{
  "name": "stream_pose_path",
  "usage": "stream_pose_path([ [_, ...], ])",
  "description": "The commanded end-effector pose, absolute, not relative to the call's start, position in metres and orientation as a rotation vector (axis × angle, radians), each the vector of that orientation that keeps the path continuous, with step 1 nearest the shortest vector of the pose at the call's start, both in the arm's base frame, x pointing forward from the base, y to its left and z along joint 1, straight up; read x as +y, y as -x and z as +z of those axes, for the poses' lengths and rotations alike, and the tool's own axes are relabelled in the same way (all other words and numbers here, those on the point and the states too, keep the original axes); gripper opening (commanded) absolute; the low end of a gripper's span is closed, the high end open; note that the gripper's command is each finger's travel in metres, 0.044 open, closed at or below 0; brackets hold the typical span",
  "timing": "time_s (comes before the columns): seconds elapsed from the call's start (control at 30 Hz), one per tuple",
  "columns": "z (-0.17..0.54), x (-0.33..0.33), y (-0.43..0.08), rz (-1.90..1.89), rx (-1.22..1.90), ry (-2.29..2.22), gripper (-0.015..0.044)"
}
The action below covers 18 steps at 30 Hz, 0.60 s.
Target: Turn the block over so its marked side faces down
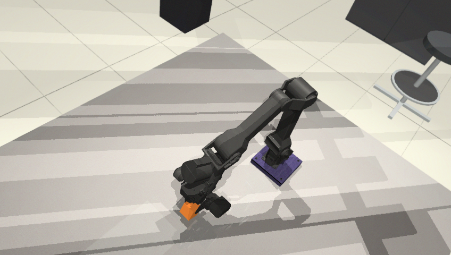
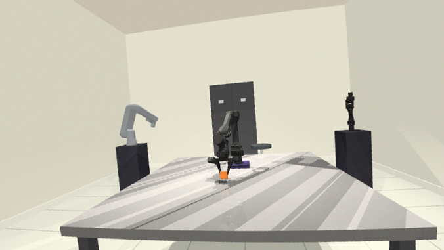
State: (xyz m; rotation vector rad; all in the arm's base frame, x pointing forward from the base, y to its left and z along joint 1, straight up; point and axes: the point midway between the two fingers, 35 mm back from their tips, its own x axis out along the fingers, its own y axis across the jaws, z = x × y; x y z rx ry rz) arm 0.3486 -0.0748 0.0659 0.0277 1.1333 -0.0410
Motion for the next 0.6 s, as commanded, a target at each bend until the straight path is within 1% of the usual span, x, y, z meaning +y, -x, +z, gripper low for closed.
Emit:
stream_pose_path([
  [0.0, 0.065, -0.073, -0.346, -0.033, 1.085, -0.024, 0.0000],
  [0.23, 0.065, -0.073, -0.343, -0.033, 1.013, -0.019, 0.0000],
  [0.57, 0.045, -0.076, -0.354, -0.038, 0.864, -0.023, 0.0000],
])
